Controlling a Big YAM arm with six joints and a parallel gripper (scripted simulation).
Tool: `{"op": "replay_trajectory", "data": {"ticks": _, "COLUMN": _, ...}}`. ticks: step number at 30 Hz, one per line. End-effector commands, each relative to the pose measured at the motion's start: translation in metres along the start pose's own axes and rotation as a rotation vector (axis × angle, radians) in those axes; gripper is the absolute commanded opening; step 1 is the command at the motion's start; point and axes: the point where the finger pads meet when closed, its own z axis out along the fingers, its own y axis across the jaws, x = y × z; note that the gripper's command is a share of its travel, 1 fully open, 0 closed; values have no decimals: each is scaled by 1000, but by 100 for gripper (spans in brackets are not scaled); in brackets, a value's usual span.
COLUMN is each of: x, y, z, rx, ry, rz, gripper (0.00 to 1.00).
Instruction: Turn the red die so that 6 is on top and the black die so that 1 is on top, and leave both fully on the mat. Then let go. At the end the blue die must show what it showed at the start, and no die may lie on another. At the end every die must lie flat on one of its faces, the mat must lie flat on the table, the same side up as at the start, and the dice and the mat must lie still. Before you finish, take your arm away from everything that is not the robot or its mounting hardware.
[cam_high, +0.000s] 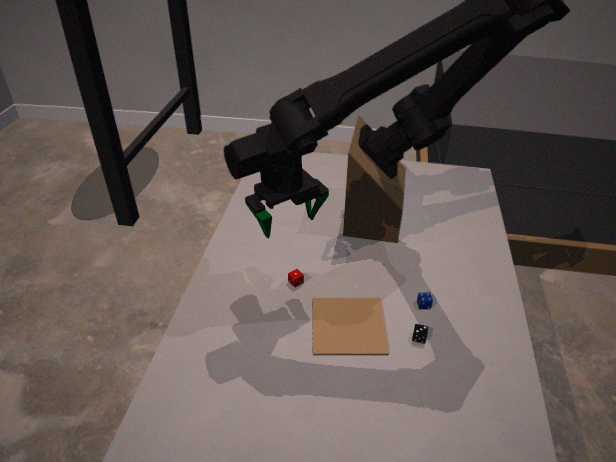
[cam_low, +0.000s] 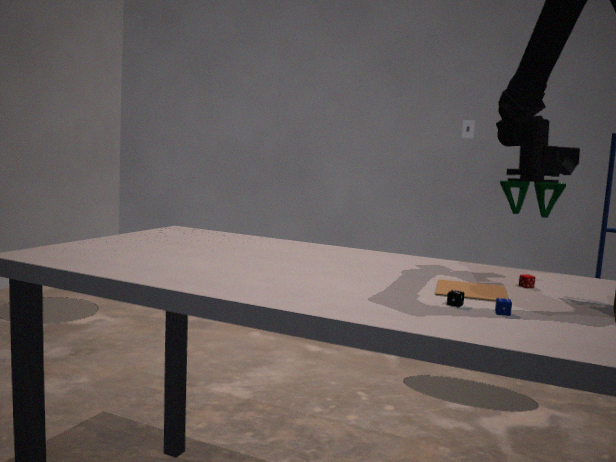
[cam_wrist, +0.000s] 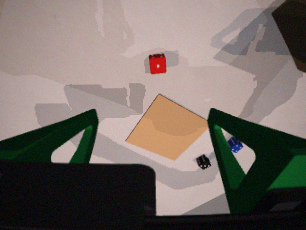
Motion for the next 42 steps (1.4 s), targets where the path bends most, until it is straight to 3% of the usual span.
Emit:
{"op": "replay_trajectory", "data": {"ticks": 1, "x": 7, "y": -6, "z": 3, "rx": -68, "ry": 6, "rz": -124, "gripper": 100}}
{"op": "replay_trajectory", "data": {"ticks": 4, "x": 0, "y": -7, "z": -1, "rx": -84, "ry": 24, "rz": -110, "gripper": 100}}
{"op": "replay_trajectory", "data": {"ticks": 5, "x": 8, "y": 11, "z": -13, "rx": -119, "ry": 22, "rz": -134, "gripper": 100}}
{"op": "replay_trajectory", "data": {"ticks": 13, "x": 0, "y": -3, "z": 1, "rx": -72, "ry": 21, "rz": -106, "gripper": 100}}
{"op": "replay_trajectory", "data": {"ticks": 21, "x": 0, "y": -3, "z": 4, "rx": -70, "ry": 19, "rz": -121, "gripper": 100}}
{"op": "replay_trajectory", "data": {"ticks": 24, "x": 1, "y": -11, "z": 18, "rx": -42, "ry": 6, "rz": -199, "gripper": 100}}
{"op": "replay_trajectory", "data": {"ticks": 27, "x": 1, "y": -11, "z": 24, "rx": -43, "ry": 3, "rz": -349, "gripper": 100}}
{"op": "replay_trajectory", "data": {"ticks": 30, "x": 1, "y": -11, "z": 24, "rx": -43, "ry": 3, "rz": -352, "gripper": 100}}
{"op": "replay_trajectory", "data": {"ticks": 31, "x": 6, "y": 11, "z": 6, "rx": -104, "ry": 5, "rz": -431, "gripper": 100}}
{"op": "replay_trajectory", "data": {"ticks": 32, "x": 7, "y": 12, "z": 5, "rx": -107, "ry": 5, "rz": -435, "gripper": 100}}
{"op": "replay_trajectory", "data": {"ticks": 37, "x": 3, "y": -6, "z": 31, "rx": -51, "ry": -3, "rz": -584, "gripper": 100}}
{"op": "replay_trajectory", "data": {"ticks": 42, "x": 1, "y": -9, "z": 39, "rx": -45, "ry": -5, "rz": -746, "gripper": 100}}
